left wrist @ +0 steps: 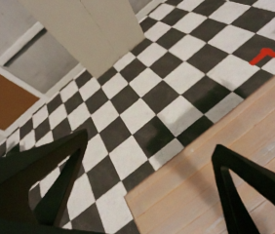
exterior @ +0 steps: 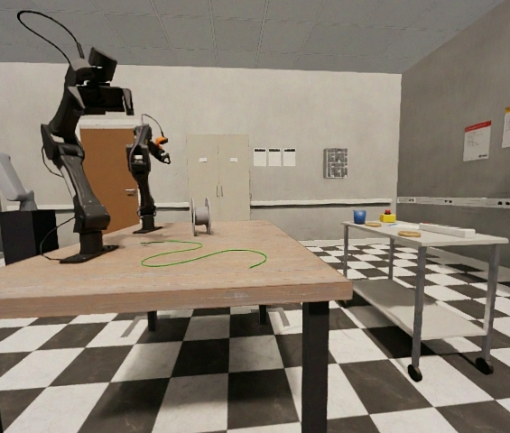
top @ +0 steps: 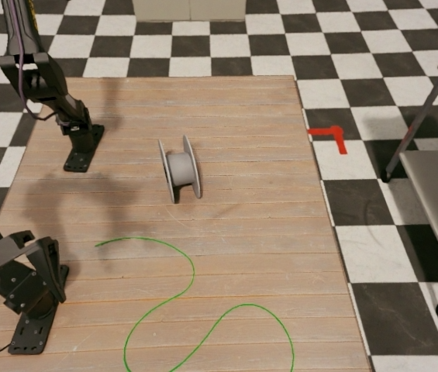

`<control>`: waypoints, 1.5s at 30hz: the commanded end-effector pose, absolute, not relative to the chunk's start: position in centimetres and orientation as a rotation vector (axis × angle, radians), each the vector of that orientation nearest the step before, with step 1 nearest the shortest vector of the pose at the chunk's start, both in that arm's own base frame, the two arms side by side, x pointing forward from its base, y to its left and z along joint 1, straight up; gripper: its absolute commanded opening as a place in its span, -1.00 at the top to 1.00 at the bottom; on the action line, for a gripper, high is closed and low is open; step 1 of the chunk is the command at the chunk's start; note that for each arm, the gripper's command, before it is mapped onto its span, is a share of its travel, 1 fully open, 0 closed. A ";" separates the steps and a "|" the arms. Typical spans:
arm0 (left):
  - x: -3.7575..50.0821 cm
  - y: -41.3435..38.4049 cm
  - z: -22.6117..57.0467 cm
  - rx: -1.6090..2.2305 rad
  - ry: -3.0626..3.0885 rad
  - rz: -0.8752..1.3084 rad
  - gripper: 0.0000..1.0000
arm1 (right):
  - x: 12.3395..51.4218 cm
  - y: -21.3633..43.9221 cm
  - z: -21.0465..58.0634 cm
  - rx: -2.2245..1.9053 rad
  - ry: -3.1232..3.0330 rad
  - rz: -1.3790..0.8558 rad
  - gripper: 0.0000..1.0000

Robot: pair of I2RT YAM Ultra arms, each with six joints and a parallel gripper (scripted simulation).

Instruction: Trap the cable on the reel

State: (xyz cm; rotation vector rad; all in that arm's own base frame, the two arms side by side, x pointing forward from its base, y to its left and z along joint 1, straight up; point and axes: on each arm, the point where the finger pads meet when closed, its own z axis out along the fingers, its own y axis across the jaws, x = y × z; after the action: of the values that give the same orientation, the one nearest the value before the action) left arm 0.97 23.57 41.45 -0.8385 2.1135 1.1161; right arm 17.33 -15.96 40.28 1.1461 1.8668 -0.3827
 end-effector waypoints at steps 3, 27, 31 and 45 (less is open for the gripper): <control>-0.8 23.1 45.2 -1.058 1.955 1.206 -1.00 | 17.5 -14.6 45.4 0.956 1.787 -0.353 -1.00; -4.8 16.7 57.8 -1.438 1.147 1.412 -1.00 | 13.5 -8.2 58.9 0.447 1.521 -0.413 -1.00; -4.9 16.3 58.3 -1.442 1.109 1.416 -1.00 | 13.5 -8.0 59.3 0.428 1.513 -0.417 -1.00; -4.9 15.1 59.3 -1.433 1.043 1.425 -1.00 | 13.7 -7.7 59.9 0.394 1.509 -0.416 -1.00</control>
State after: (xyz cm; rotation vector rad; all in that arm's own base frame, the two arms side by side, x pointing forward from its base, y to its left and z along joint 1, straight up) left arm -4.39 15.29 59.05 -1.4178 1.0606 1.4271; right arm 13.66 -8.06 58.69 0.4235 1.5429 -0.4125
